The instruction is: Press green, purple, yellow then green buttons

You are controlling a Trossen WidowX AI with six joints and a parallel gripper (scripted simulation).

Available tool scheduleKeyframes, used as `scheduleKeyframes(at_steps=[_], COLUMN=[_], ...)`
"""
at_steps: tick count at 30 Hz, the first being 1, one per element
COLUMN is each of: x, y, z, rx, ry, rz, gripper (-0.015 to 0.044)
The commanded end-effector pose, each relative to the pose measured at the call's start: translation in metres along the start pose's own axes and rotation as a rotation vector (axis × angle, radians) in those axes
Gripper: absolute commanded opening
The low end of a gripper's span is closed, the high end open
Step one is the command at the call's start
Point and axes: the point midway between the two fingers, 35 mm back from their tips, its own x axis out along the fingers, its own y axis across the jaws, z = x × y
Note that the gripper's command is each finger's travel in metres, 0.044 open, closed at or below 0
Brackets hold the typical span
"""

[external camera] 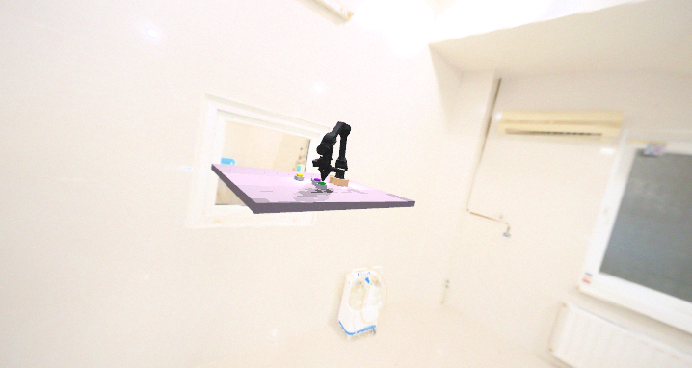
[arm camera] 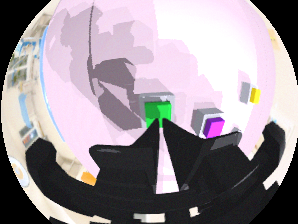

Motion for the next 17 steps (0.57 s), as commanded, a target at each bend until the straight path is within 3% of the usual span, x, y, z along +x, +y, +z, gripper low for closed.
scheduleKeyframes(at_steps=[1,4,10,16,17], x=[-0.019,-0.019,-0.078,-0.081,-0.081], y=[0.001,0.001,0.036,0.037,0.037], z=[0.002,0.002,-0.031,-0.033,-0.033], rx=[0.006,0.006,0.006,0.006,0.006], ry=[-0.016,-0.016,-0.013,-0.013,-0.013], rz=[0.009,0.009,0.012,0.012,0.012], gripper=[0.002,0.002,0.0178,0.0335,0.0335])
